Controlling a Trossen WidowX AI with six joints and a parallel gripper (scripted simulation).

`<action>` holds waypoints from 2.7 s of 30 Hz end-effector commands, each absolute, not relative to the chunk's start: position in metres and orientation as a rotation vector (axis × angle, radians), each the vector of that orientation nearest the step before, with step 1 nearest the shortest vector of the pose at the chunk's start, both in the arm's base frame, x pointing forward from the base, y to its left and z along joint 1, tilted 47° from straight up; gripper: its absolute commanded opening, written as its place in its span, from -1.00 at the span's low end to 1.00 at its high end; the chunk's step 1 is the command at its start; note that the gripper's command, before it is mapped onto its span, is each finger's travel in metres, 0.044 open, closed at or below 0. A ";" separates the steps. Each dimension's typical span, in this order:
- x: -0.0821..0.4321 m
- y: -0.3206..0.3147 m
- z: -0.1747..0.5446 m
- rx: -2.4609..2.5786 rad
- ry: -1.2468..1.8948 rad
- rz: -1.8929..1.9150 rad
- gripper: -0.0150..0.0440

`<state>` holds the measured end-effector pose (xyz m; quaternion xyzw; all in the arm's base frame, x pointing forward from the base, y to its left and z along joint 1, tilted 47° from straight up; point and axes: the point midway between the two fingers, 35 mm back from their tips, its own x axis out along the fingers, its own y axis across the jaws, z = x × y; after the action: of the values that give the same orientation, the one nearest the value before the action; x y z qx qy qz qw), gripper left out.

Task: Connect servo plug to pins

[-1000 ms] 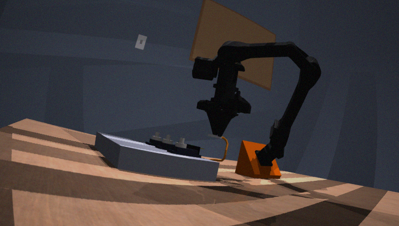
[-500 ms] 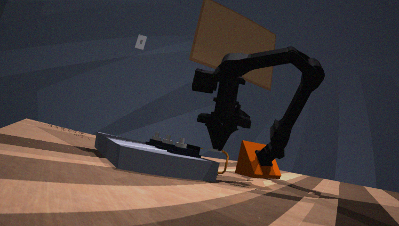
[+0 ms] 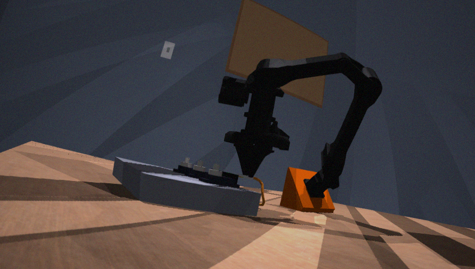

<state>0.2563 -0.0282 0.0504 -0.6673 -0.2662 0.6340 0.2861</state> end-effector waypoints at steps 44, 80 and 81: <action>0.280 -0.033 0.052 -1.773 -0.708 1.694 0.40; 0.276 -0.071 0.089 -1.772 -0.708 1.695 1.00; 0.276 -0.071 0.089 -1.772 -0.708 1.695 1.00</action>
<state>0.2769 -0.0710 0.0901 -0.6658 -0.2640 0.6339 0.2918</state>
